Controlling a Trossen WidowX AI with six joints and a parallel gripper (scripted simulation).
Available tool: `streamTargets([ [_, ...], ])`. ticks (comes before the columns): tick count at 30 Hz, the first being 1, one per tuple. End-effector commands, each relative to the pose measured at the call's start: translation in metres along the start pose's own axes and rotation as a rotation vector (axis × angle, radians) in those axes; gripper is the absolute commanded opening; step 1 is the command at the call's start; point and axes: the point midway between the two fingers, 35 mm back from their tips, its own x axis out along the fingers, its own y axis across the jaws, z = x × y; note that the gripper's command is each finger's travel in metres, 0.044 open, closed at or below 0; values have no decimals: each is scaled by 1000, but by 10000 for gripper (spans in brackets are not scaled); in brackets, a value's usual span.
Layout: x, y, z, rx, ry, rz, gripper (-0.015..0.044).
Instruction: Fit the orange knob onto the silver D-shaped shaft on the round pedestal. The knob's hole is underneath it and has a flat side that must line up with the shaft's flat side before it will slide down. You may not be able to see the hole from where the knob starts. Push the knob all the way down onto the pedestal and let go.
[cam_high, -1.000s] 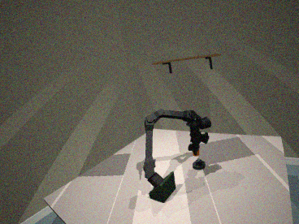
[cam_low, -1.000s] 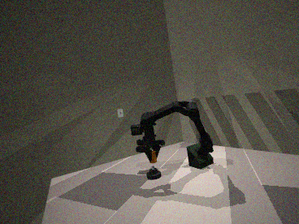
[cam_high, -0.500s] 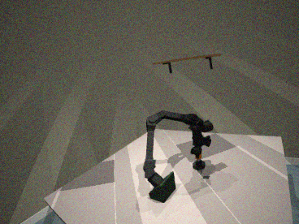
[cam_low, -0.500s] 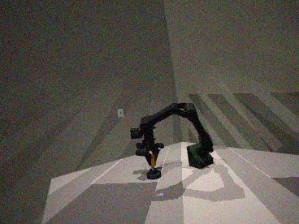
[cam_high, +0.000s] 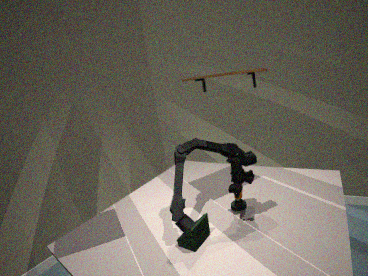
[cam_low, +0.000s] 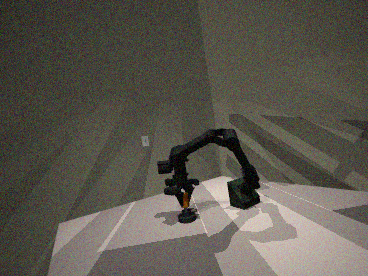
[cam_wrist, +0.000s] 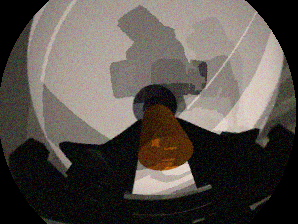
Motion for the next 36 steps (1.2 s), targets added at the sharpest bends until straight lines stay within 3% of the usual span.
streamTargets([
  [1, -1, 2, 1, -4, -1, 9, 0],
  [19, -2, -2, -2, -4, -1, 9, 0],
  [26, -4, -1, -1, -203, -2, 9, 0],
  [36, -1, 0, 2, -213, -2, 9, 0],
])
